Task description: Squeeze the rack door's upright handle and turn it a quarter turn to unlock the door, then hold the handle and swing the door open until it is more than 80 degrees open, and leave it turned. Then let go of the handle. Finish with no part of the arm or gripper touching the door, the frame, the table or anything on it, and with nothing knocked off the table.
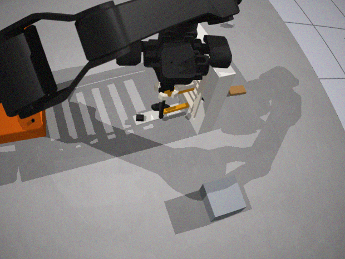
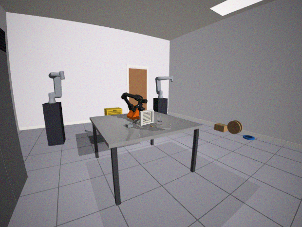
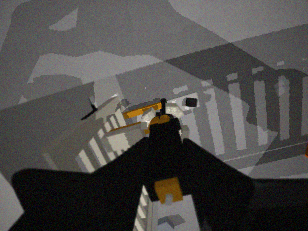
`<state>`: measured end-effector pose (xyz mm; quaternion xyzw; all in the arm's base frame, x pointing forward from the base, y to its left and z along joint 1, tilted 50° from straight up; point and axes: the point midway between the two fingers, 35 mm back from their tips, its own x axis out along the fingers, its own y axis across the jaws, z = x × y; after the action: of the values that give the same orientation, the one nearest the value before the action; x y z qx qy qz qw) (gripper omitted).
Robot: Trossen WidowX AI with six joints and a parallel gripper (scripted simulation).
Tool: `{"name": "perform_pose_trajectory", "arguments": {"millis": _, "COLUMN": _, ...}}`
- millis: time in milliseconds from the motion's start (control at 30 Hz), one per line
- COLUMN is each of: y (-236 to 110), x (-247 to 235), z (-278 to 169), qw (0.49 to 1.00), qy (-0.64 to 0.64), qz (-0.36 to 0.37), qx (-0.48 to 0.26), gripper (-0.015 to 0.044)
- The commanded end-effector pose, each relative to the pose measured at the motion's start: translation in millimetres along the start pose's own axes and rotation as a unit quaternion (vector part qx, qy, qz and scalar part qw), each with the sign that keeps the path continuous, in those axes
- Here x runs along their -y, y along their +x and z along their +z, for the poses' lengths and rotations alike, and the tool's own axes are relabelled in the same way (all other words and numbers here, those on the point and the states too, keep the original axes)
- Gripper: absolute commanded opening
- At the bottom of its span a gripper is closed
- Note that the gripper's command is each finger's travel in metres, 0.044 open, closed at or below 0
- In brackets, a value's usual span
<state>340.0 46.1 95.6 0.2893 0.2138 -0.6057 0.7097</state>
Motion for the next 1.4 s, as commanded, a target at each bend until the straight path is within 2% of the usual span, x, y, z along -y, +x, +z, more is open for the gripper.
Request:
{"name": "perform_pose_trajectory", "arguments": {"millis": 0, "y": 1.2, "x": -0.3, "z": 1.5, "qw": 1.0, "qy": 0.01, "qz": -0.001, "qx": 0.001, "gripper": 0.0194}}
{"name": "perform_pose_trajectory", "arguments": {"millis": 100, "y": 1.2, "x": -0.3, "z": 1.5, "qw": 1.0, "qy": 0.01, "qz": -0.001, "qx": 0.001, "gripper": 0.0273}}
{"name": "perform_pose_trajectory", "arguments": {"millis": 133, "y": 1.2, "x": -0.3, "z": 1.5, "qw": 1.0, "qy": 0.01, "qz": -0.001, "qx": 0.001, "gripper": 0.0283}}
{"name": "perform_pose_trajectory", "arguments": {"millis": 400, "y": 1.2, "x": -0.3, "z": 1.5, "qw": 0.989, "qy": -0.15, "qz": -0.001, "qx": 0.001, "gripper": 0.0283}}
{"name": "perform_pose_trajectory", "arguments": {"millis": 667, "y": 1.2, "x": -0.3, "z": 1.5, "qw": 0.94, "qy": -0.341, "qz": -0.001, "qx": 0.001, "gripper": 0.0283}}
{"name": "perform_pose_trajectory", "arguments": {"millis": 1000, "y": 1.1, "x": -0.3, "z": 1.5, "qw": 0.828, "qy": -0.561, "qz": -0.001, "qx": 0.001, "gripper": 0.0283}}
{"name": "perform_pose_trajectory", "arguments": {"millis": 1367, "y": 1.1, "x": -0.3, "z": 1.5, "qw": 0.646, "qy": -0.763, "qz": -0.001, "qx": 0.0, "gripper": 0.0283}}
